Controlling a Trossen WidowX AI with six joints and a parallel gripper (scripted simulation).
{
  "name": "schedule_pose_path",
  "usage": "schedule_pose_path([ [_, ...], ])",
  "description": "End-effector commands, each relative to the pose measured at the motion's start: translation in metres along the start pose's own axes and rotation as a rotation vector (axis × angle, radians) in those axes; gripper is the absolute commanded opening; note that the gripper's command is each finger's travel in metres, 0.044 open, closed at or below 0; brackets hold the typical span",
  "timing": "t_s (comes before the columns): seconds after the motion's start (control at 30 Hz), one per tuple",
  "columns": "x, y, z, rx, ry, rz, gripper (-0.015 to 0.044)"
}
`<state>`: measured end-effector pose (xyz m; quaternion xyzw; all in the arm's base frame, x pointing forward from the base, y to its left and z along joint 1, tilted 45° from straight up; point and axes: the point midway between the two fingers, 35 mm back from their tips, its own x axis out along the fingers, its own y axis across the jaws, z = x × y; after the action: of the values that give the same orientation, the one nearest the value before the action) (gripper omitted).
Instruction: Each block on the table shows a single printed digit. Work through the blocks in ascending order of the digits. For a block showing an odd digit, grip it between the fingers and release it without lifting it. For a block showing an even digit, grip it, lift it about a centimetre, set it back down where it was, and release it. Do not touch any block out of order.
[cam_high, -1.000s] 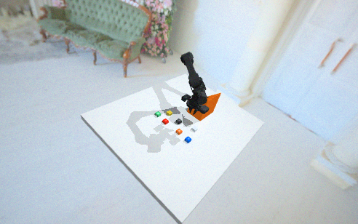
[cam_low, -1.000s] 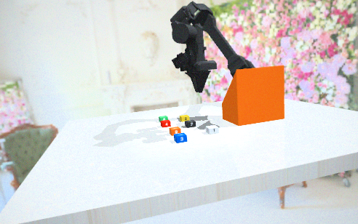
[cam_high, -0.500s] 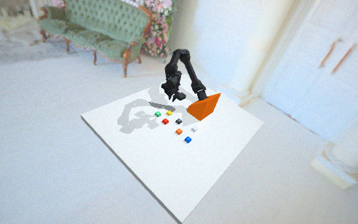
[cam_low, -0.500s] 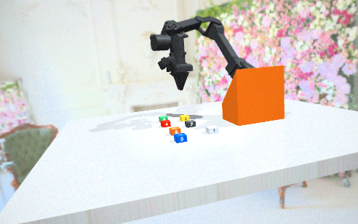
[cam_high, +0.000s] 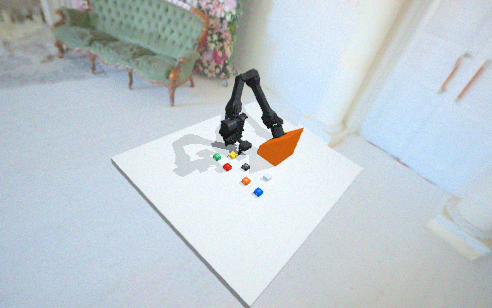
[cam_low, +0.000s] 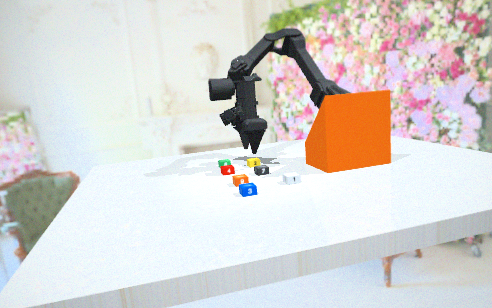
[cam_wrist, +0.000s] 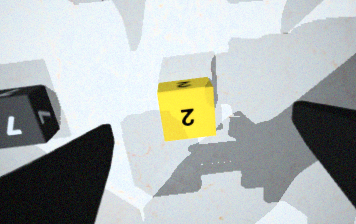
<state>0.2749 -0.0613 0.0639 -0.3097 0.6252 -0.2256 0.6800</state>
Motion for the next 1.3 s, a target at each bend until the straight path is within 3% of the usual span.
schedule_pose_path([
  [0.0, 0.007, 0.0, -0.002, -0.007, 0.006, -0.003, 0.04],
  [0.63, 0.034, 0.0, -0.003, -0.007, 0.006, -0.005, 0.04],
  [1.0, 0.034, 0.0, -0.003, -0.007, 0.006, -0.005, 0.012],
  [1.27, 0.034, 0.0, -0.003, -0.007, 0.006, -0.005, 0.012],
])
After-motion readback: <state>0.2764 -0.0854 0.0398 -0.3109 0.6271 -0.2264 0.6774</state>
